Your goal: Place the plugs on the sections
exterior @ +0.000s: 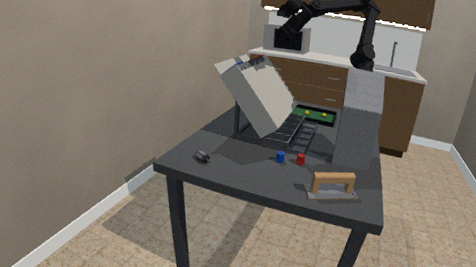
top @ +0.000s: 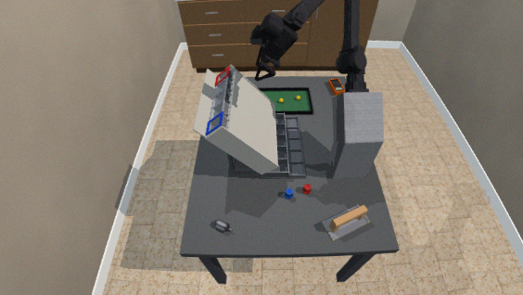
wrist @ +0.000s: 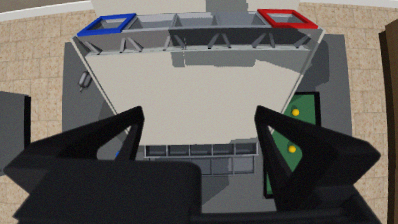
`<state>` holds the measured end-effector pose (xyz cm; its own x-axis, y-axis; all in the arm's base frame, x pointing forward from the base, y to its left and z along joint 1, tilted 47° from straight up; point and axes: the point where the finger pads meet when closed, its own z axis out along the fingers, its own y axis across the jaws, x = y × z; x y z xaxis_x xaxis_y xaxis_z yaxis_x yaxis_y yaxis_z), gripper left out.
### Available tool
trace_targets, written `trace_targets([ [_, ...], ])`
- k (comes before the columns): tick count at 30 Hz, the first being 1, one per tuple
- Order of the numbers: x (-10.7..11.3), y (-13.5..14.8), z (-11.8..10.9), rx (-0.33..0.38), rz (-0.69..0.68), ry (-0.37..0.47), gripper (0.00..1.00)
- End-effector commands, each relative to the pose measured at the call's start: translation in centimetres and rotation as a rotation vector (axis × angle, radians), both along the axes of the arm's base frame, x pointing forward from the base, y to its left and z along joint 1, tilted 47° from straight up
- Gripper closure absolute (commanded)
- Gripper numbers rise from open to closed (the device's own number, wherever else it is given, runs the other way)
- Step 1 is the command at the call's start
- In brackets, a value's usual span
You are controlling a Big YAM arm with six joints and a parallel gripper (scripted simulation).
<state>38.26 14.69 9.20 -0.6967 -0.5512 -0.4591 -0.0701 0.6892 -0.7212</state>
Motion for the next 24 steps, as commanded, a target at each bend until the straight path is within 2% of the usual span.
trace_targets([
  [1,2.9,3.6,2.8,0.025,0.084,-0.071,0.00],
  [7,4.2,4.6,3.6,0.025,0.121,-0.108,0.00],
  [24,5.6,5.3,4.7,0.028,0.155,-0.151,0.00],
])
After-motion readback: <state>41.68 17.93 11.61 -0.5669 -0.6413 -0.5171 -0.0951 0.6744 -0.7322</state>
